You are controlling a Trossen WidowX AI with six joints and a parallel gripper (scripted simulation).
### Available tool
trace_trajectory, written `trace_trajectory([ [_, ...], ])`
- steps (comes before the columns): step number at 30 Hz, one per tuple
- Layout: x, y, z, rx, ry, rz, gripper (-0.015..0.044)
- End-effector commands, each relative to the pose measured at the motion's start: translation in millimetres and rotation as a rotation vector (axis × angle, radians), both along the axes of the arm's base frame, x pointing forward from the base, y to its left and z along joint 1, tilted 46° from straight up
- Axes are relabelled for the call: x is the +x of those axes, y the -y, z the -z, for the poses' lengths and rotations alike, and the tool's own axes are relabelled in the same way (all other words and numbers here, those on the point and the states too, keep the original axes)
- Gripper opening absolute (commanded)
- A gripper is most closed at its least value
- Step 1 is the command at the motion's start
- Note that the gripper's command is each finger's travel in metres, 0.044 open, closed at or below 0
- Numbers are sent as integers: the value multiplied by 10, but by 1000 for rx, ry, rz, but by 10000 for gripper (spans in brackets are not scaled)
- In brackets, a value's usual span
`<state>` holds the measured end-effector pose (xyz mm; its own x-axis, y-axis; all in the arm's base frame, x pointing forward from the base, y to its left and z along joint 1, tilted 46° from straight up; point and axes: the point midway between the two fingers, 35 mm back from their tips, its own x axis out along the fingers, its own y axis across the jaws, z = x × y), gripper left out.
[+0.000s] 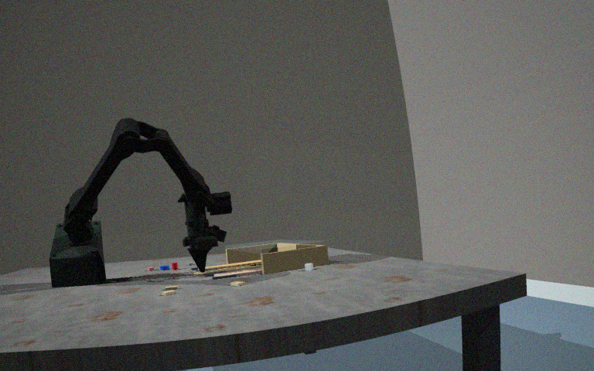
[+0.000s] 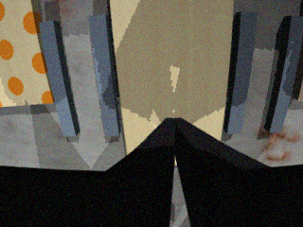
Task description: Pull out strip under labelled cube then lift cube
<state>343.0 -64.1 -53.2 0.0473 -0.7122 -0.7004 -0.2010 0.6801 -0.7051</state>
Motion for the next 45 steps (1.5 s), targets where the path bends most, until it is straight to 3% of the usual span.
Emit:
trace_trajectory([
  [1, -128, 52, 11, -4, -20, 7, 0],
  [45, -769, 156, -61, -4, -24, 7, 0],
])
